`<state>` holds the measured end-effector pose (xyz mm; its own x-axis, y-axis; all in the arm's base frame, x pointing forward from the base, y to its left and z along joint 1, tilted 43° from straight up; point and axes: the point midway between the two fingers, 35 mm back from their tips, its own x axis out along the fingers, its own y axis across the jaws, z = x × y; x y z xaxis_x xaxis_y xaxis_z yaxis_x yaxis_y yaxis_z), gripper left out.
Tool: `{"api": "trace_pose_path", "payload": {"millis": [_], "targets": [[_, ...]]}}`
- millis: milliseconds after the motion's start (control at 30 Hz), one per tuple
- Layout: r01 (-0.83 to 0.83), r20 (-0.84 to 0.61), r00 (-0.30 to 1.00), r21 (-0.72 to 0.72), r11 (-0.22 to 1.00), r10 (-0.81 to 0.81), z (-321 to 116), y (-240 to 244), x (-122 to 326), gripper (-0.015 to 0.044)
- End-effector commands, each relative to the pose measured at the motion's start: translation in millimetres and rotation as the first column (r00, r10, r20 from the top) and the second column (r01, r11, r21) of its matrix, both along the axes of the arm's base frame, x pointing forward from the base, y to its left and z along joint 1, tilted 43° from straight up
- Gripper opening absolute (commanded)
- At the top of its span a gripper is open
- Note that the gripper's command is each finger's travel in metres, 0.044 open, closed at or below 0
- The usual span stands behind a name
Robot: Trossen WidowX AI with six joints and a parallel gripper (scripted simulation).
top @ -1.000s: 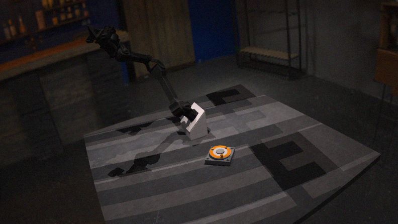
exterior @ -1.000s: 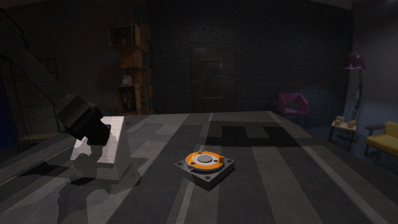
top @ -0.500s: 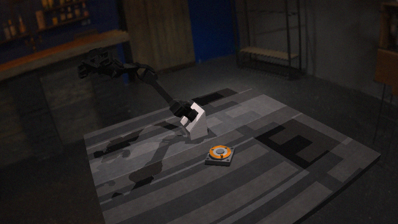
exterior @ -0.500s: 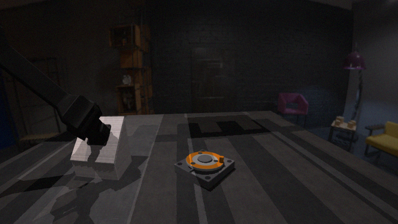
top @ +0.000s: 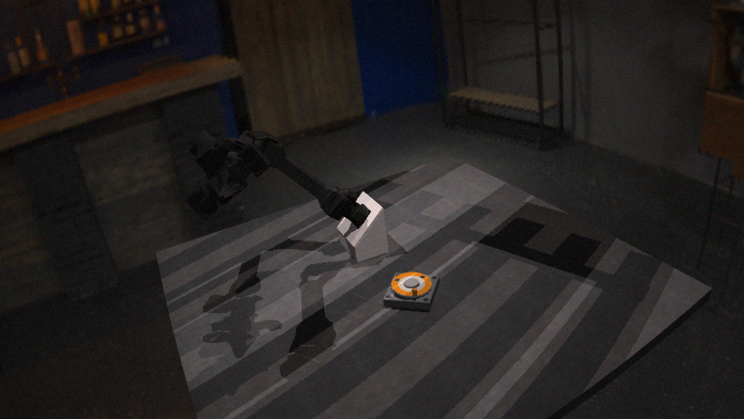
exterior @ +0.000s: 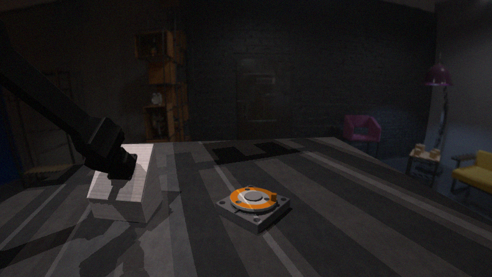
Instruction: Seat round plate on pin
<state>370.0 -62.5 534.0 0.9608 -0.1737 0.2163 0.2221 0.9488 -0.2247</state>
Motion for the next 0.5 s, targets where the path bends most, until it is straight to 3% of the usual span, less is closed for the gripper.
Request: {"api": "trace_pose_path", "payload": {"millis": [0,233,467], "targets": [[0.013,-0.164,0.986,0.071,0.997,-0.001,-54.5,3.9,37.7,0.0],[0.099,-0.468,0.884,0.164,0.982,-0.011,-165.0,18.0,84.4,0.0],[0.241,-0.766,0.64,0.13,0.962,-0.057,-296.2,42.7,97.7,0.0]]}}
